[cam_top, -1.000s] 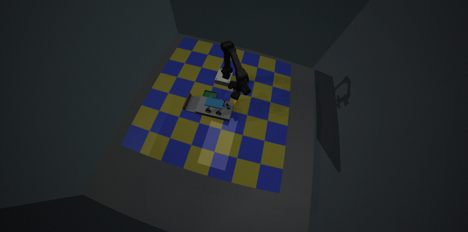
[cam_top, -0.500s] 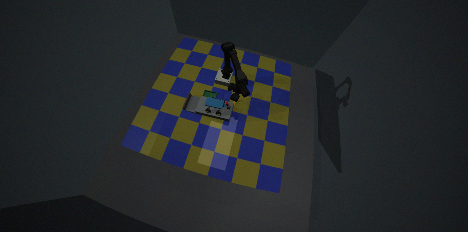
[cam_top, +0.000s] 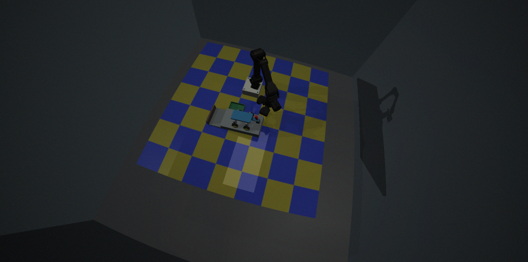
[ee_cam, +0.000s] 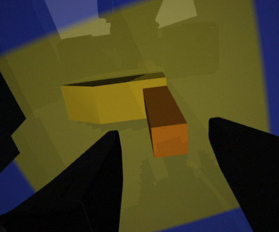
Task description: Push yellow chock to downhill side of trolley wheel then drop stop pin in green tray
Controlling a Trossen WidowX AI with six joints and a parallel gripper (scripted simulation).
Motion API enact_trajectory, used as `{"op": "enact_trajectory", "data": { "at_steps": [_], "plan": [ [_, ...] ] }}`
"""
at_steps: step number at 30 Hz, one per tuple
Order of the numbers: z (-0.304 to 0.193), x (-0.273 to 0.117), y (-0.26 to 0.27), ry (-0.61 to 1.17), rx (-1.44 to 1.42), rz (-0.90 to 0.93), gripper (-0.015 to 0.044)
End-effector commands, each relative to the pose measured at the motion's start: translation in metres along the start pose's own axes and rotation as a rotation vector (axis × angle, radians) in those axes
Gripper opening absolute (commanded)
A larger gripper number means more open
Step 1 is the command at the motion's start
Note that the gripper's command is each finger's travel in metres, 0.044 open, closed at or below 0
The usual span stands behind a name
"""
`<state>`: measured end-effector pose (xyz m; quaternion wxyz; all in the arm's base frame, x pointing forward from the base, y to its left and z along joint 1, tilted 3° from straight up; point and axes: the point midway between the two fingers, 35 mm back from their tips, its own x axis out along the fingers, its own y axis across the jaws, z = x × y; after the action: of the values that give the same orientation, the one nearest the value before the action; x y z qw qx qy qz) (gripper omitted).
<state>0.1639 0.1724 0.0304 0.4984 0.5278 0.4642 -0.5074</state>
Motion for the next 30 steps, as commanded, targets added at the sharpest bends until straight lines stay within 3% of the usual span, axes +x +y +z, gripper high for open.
{"op": "enact_trajectory", "data": {
  "at_steps": [1, 24, 30],
  "plan": [
    [0.001, 0.007, -0.001, -0.001, -0.003, -0.004, 0.0190],
    [0.001, 0.032, -0.001, -0.001, -0.003, -0.004, 0.0190],
    [0.001, 0.029, -0.001, -0.002, 0.000, -0.001, 0.0052]
  ]
}}
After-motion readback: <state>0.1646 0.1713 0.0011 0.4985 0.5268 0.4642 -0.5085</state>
